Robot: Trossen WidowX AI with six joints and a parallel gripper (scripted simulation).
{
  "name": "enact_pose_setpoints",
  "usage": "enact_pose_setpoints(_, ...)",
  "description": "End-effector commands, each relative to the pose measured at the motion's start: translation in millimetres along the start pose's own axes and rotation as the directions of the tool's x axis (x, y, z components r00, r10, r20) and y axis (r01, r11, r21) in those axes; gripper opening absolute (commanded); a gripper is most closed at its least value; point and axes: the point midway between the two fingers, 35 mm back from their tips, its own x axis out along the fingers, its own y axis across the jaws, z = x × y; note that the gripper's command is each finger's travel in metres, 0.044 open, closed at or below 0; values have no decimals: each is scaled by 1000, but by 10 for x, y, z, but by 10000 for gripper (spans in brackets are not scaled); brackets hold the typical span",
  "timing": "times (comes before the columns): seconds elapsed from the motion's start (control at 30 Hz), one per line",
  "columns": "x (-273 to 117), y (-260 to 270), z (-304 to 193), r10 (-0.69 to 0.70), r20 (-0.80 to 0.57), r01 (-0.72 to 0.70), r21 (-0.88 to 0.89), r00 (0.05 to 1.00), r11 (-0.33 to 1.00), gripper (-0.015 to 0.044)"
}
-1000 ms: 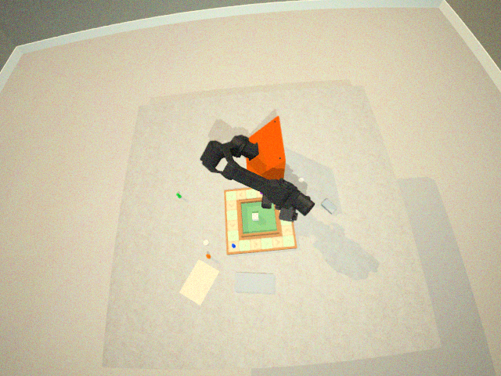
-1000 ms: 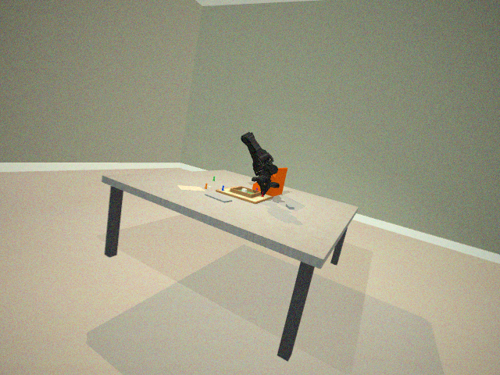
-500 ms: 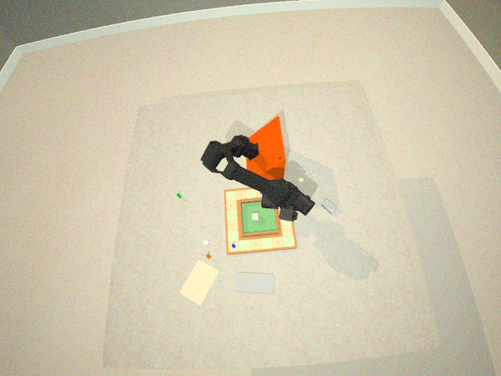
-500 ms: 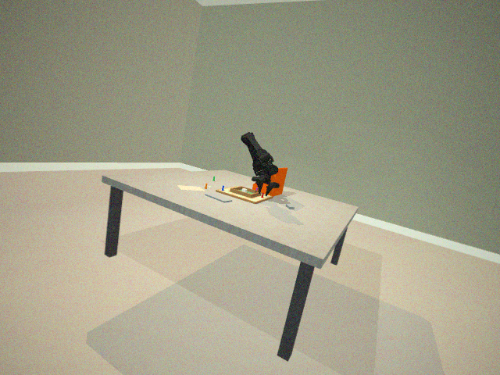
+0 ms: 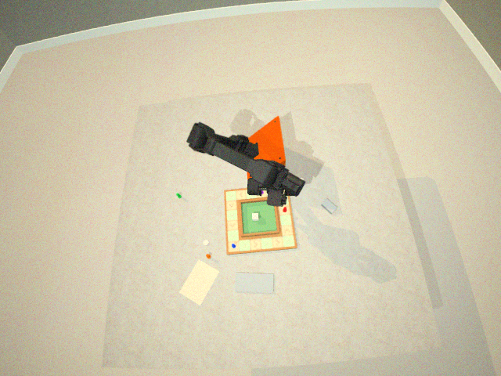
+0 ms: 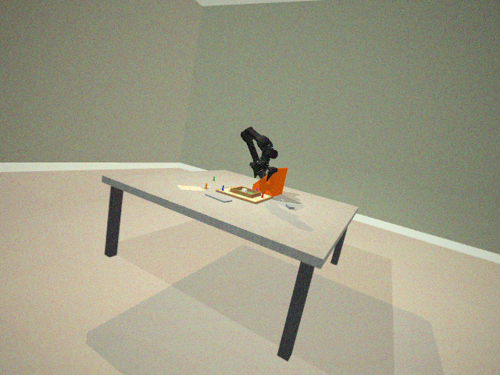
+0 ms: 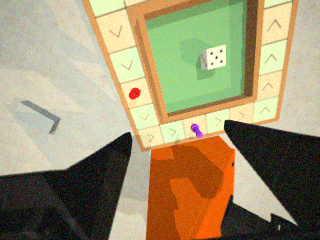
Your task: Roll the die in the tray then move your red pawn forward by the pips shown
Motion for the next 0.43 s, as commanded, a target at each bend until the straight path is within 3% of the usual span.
enact_pose_setpoints(0.0,-202,-359,-218,1,-5,-1,-52,1000,999,440)
enact_pose_setpoints(0.13,-338,-704,-445,-2,-7,1,-101,1000,995,440)
enact_pose_setpoints(0.17,-294,-503,-294,4,4,-4,-67,1000,998,440)
enact_pose_setpoints(0.4,-294,-503,-294,4,4,-4,-67,1000,998,440)
